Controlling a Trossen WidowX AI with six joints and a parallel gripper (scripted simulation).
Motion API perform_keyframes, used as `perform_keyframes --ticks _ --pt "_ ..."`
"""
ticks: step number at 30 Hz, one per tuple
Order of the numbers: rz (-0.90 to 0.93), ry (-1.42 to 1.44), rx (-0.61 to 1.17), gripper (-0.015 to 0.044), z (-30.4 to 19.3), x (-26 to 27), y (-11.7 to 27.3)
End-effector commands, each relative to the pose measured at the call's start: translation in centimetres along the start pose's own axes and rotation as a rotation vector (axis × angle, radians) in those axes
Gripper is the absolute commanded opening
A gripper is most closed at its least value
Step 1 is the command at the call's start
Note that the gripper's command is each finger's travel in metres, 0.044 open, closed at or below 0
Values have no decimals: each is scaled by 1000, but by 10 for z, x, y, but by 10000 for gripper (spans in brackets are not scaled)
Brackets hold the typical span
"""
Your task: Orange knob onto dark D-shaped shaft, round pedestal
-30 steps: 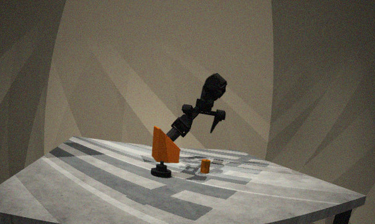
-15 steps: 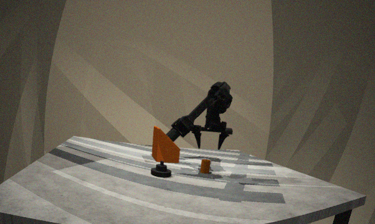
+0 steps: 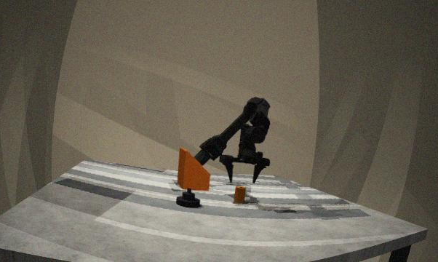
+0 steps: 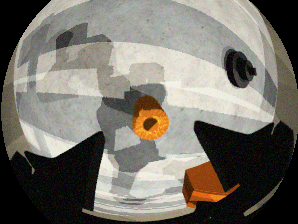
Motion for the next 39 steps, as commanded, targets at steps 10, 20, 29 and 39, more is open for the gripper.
perform_keyframes --ticks 10,20,29,39 --pt "3 -18 15 440 -1 -3 -23" --pt "3 -17 15 440 -1 -3 -39" --pt "4 -17 15 440 -1 -3 -53" --pt "7 -16 15 440 -3 -2 -69"
Point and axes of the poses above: the point midway between the two fingers, 35 mm back from their tips, its own y axis back along the fingers, its own x axis across the jaws, z = x × y, the point moved 5 cm from there along y, back along the fingers
